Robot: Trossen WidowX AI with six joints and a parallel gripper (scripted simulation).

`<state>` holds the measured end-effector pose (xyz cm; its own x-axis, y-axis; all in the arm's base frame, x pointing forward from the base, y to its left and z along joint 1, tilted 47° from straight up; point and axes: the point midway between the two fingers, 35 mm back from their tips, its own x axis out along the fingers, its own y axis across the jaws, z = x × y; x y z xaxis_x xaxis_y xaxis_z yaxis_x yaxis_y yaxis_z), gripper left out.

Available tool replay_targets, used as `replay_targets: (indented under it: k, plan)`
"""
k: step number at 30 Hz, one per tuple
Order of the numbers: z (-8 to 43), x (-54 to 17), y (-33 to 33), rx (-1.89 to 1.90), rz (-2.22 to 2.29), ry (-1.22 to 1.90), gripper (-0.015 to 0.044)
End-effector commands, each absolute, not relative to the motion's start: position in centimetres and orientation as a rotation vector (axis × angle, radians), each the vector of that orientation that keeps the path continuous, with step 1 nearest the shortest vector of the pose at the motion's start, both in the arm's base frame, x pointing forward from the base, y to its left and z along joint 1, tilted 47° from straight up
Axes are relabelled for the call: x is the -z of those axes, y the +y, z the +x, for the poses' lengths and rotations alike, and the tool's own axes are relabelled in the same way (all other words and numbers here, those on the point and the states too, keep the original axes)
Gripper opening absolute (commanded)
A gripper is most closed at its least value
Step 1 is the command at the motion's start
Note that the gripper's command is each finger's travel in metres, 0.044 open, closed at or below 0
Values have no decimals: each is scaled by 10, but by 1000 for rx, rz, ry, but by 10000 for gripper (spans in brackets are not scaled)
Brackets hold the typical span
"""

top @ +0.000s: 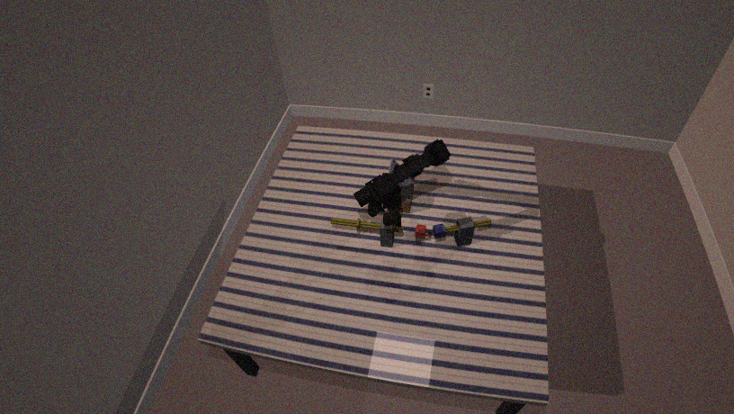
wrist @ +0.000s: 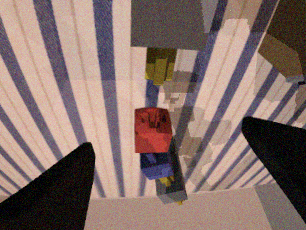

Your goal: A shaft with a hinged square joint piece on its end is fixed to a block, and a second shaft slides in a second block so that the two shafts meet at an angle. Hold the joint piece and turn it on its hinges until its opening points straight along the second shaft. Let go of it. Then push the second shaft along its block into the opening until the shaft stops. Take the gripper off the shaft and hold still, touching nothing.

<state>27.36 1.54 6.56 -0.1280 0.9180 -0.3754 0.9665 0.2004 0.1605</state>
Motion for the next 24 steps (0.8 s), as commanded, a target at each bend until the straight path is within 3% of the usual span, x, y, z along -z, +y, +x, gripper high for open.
replay_targets:
  k: [1,13,24]
  plan:
    - [271,-57,16,277,1872,2142,440]
    - [271,-55,15,290,1886,2146,440]
    - [281,-23,-15,-3,1628,2010,440]
